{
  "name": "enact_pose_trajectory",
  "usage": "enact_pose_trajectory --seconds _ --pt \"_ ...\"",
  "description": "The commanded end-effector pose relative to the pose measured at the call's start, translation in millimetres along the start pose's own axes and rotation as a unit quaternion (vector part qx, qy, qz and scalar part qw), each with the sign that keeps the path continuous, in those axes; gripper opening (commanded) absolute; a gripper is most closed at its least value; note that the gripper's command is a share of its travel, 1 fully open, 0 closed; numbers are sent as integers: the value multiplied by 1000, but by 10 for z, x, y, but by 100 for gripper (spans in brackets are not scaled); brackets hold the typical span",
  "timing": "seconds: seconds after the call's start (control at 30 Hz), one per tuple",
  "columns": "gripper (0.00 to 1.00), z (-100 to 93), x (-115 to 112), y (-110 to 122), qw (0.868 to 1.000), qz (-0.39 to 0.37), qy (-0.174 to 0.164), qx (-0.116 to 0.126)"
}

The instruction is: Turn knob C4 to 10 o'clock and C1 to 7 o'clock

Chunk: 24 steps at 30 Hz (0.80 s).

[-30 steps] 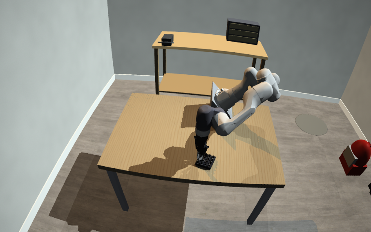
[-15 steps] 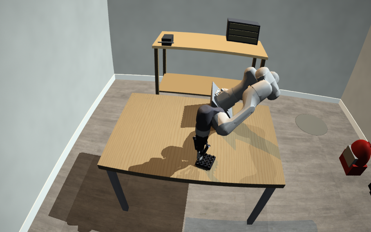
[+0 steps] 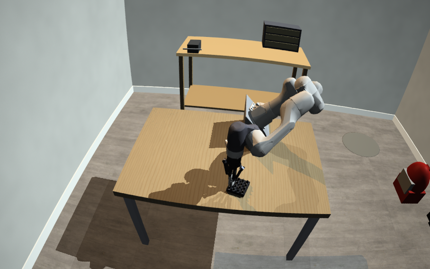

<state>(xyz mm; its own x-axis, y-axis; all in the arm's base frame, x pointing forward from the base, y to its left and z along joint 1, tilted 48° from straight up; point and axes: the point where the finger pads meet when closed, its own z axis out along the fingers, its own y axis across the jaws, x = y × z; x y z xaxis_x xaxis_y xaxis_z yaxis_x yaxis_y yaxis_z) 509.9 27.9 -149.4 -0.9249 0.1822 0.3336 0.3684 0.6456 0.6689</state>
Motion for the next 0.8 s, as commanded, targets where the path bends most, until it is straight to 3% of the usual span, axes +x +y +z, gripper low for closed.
enact_pose_trajectory --seconds 0.0,0.77 --pt "5 18 8 -6 998 -63 -2 1" --pt "5 18 8 -6 995 -103 -2 1"
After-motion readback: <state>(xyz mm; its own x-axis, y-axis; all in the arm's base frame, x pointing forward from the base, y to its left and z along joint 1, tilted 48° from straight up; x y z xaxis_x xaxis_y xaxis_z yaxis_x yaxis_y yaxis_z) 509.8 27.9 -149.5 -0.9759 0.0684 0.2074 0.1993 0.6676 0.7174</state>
